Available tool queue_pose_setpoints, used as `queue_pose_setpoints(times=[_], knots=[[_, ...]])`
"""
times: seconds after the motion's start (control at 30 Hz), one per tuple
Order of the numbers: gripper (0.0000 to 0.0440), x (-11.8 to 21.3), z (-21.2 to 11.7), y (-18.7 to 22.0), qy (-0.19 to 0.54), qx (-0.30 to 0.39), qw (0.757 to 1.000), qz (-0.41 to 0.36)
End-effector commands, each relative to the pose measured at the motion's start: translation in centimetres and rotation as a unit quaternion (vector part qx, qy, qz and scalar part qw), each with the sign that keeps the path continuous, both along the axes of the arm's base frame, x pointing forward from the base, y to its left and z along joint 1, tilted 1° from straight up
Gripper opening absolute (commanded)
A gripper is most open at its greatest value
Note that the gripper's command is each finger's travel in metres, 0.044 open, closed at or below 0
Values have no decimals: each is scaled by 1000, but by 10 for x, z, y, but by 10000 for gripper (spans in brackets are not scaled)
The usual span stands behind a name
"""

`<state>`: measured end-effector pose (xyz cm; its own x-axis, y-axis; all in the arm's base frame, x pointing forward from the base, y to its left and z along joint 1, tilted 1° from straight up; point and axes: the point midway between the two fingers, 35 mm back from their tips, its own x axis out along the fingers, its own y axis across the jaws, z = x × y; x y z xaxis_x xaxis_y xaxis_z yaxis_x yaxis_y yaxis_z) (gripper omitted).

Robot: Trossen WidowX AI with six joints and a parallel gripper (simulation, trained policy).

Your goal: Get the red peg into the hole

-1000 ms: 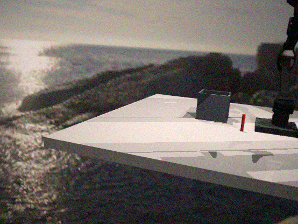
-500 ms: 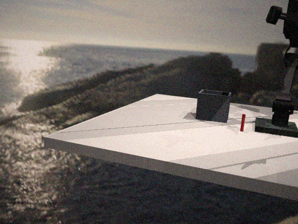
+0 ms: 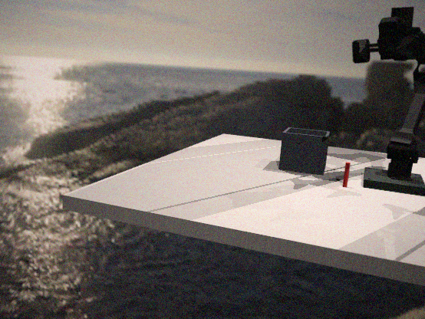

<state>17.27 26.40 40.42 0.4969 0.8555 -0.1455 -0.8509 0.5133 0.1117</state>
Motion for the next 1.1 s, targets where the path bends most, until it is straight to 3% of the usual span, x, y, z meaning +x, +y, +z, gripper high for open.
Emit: queue_pose_setpoints(times=[0.0,0.27,0.53,0.8,1.07], knots=[[440,21,-18,-8,62,-11,997,-44],[440,51,-55,-31,175,-24,976,-126],[440,71,-90,-59,283,-28,936,-207],[440,80,-125,-87,388,-24,877,-282],[440,77,-157,-111,488,-13,801,-347]])
